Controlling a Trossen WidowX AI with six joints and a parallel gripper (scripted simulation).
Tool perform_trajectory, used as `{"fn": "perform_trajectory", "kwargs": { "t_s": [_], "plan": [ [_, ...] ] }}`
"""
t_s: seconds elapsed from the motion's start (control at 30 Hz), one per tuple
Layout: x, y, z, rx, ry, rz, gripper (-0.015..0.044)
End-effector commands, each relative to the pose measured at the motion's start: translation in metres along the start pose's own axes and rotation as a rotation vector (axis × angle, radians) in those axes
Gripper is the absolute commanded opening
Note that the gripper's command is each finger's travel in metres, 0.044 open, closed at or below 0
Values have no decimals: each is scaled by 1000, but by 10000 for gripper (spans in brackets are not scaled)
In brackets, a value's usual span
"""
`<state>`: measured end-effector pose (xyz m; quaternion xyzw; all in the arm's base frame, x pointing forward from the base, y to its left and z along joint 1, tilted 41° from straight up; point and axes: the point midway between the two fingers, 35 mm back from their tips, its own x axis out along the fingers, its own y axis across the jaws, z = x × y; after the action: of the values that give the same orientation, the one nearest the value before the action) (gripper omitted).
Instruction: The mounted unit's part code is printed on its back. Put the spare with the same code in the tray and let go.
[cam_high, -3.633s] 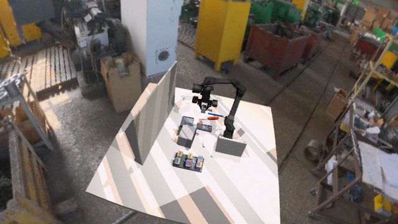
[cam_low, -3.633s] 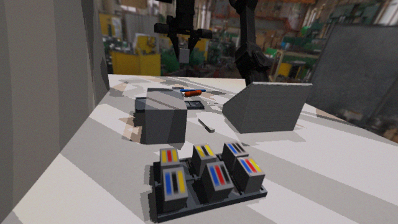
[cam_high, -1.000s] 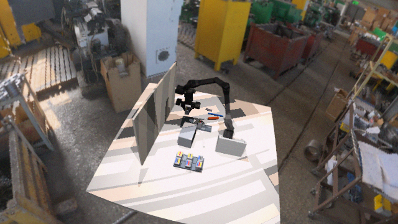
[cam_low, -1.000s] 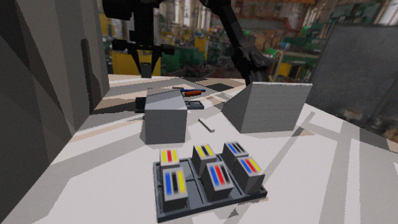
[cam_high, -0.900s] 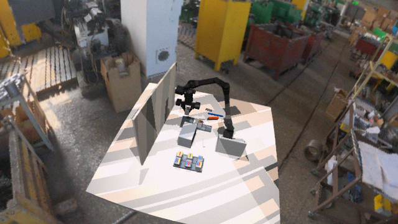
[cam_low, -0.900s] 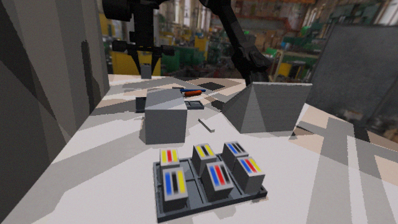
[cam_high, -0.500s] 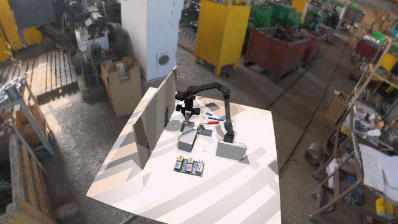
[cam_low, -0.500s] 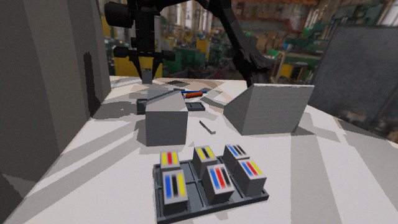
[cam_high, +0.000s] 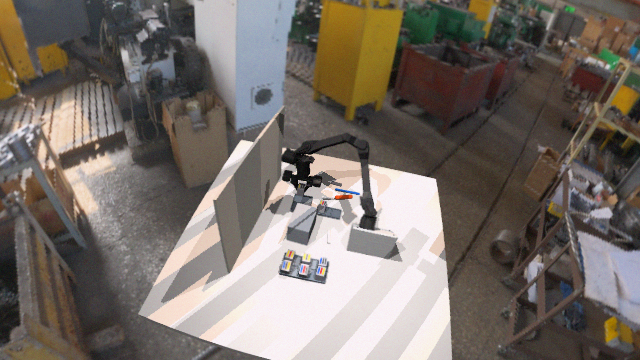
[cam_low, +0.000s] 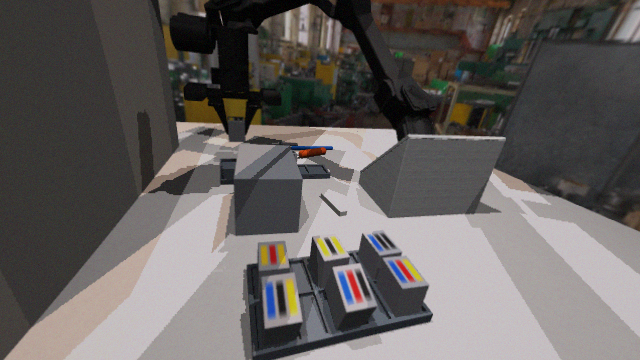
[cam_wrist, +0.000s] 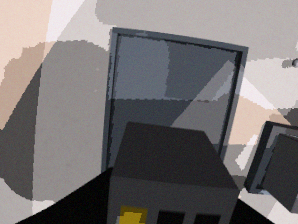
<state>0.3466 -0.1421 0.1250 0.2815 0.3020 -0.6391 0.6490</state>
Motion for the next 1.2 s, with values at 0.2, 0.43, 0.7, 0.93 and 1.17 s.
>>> {"fn": "perform_trajectory", "kwargs": {
  "t_s": [0.2, 0.43, 0.7, 0.93, 1.17],
  "plan": [
    [11, -1, -1, -5, 5, -1, 0],
    [18, -1, -1, -5, 5, -1, 0],
    [26, -2, -1, -5, 4, -1, 0],
    [33, -3, 0, -6, 3, -1, 0],
    [39, -4, 0, -6, 2, -1, 0]
  ]
}}
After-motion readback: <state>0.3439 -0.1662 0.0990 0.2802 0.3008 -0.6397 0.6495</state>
